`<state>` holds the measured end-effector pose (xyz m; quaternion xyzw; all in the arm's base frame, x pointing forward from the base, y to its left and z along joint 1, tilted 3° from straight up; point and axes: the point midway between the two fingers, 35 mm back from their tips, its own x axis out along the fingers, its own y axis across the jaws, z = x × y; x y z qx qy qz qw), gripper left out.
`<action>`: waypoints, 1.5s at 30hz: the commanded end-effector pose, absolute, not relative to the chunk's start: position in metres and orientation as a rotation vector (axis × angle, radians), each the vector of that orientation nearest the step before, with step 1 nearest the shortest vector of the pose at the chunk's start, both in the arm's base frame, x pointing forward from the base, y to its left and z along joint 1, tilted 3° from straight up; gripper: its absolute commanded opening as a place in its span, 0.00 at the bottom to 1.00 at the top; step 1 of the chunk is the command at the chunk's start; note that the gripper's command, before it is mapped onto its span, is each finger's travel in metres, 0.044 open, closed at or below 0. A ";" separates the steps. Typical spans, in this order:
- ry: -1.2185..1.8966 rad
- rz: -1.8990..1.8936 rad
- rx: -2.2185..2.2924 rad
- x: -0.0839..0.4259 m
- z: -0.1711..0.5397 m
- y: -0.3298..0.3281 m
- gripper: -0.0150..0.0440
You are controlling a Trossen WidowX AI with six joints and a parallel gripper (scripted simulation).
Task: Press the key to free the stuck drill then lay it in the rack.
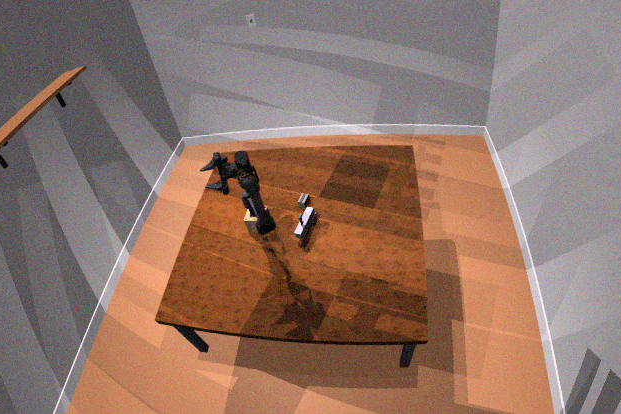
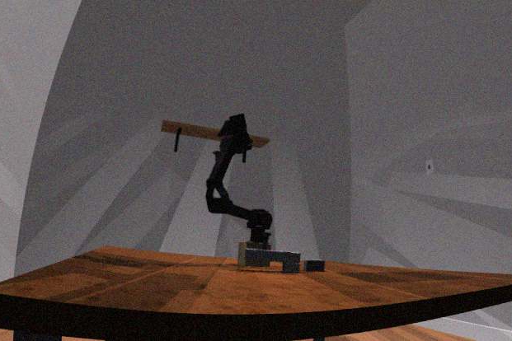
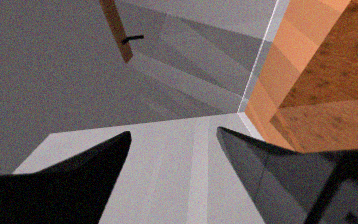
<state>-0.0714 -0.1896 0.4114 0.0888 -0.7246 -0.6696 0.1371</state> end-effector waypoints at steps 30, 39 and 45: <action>-2.683 -2.436 -1.115 -0.093 0.415 0.127 0.25; -3.051 -2.492 -1.727 0.025 0.360 0.212 0.25; -3.417 -2.288 -2.057 0.116 0.314 0.217 0.25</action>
